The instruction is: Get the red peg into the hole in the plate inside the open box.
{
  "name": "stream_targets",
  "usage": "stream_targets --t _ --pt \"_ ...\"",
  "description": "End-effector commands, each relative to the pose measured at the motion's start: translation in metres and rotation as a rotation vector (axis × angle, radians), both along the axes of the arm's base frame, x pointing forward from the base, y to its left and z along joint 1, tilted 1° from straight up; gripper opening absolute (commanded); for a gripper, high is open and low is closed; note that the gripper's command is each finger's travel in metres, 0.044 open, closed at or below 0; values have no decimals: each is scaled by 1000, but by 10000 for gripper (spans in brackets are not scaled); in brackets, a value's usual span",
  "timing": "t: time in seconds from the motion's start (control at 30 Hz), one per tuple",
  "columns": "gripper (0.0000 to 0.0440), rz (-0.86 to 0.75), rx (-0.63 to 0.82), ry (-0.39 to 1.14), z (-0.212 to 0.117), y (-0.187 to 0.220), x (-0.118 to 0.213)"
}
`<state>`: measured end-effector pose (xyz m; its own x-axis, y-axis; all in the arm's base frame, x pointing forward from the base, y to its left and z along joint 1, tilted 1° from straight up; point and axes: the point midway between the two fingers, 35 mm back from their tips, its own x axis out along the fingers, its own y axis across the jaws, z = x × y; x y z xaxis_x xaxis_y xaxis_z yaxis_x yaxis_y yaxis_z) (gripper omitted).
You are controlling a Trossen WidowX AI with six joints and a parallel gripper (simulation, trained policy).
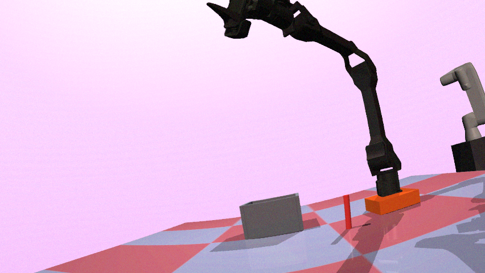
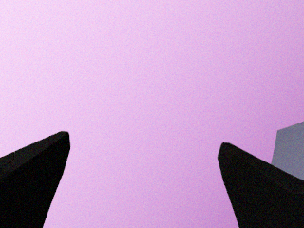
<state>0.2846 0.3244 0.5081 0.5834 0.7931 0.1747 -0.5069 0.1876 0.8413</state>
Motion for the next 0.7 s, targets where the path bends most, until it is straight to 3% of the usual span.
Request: stream_targets --t 0.0,0.03,0.23,0.67 --pt "424 -12 -20 -9 -4 -1 1" --pt "440 -23 -43 -14 -8 -2 1" --pt "440 -71 -205 15 -57 -7 4" --pt "440 -102 -520 337 -195 -35 -11"
